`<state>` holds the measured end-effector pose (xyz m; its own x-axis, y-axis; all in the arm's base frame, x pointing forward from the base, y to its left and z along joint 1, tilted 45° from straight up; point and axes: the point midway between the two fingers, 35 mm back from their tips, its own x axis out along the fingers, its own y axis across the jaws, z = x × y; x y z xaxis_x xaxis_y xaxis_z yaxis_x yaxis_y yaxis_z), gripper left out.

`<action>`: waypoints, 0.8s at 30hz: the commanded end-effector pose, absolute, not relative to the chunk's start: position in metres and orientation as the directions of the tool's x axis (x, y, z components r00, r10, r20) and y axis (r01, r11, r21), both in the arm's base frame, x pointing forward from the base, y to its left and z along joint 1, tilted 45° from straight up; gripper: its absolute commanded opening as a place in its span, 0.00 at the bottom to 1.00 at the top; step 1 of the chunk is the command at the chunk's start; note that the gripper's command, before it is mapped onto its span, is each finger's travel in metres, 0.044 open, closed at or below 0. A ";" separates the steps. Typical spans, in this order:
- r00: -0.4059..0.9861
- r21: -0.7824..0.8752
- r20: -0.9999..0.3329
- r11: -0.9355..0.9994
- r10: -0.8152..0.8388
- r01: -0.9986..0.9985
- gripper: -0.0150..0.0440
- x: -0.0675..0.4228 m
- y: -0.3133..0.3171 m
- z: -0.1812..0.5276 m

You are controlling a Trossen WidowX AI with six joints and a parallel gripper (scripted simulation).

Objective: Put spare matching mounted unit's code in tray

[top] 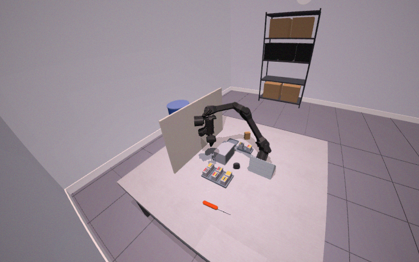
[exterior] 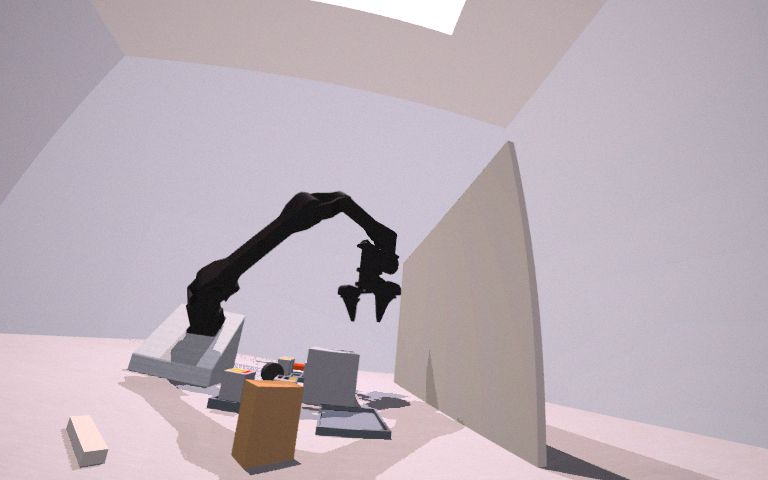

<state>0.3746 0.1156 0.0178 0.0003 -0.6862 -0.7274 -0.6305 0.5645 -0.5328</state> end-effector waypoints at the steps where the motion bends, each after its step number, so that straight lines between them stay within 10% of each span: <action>1: -0.024 -0.225 -0.722 0.267 -0.691 -0.937 1.00 0.349 0.141 -0.042; 14: -0.029 0.018 -0.719 0.024 -0.694 -1.000 1.00 0.330 0.156 -0.078; 19: -0.029 0.017 -0.718 0.024 -0.695 -1.000 0.78 0.327 0.137 -0.093; 24: -0.029 0.017 -0.718 0.024 -0.696 -1.000 0.76 0.323 0.122 -0.102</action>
<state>0.3268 0.1295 -0.0970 -0.0266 -0.6909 -0.7224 -0.9995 0.0289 0.0091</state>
